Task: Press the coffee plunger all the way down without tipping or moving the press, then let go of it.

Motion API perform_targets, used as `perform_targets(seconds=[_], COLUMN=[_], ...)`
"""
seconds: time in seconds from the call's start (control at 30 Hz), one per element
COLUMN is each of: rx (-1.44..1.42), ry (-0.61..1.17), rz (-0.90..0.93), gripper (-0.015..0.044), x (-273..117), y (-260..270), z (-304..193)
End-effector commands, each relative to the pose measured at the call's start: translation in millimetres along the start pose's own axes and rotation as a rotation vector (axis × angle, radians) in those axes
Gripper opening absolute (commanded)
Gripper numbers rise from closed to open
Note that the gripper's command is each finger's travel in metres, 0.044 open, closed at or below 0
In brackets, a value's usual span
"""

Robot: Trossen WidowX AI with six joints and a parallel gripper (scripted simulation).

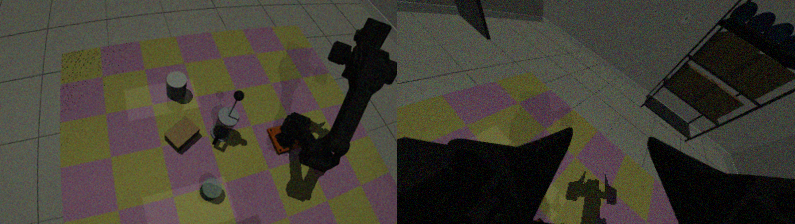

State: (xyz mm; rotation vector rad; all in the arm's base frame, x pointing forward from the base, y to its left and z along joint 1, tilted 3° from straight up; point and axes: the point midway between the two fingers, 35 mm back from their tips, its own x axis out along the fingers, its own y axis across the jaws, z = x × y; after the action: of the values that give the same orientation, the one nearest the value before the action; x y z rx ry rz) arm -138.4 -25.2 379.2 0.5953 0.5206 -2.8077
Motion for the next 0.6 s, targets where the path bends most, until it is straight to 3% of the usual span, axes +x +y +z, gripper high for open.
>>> perform_targets(seconds=[0.0, 0.23, 0.57], rx=[-0.002, -0.045, -0.155], ry=[-0.001, -0.028, -0.123], rz=[0.004, 0.111, 0.524], gripper=[0.0426, 0.0440, 0.0440], x=[0, 6, -12], y=[1, 22, 101], z=[0, 8, 25])
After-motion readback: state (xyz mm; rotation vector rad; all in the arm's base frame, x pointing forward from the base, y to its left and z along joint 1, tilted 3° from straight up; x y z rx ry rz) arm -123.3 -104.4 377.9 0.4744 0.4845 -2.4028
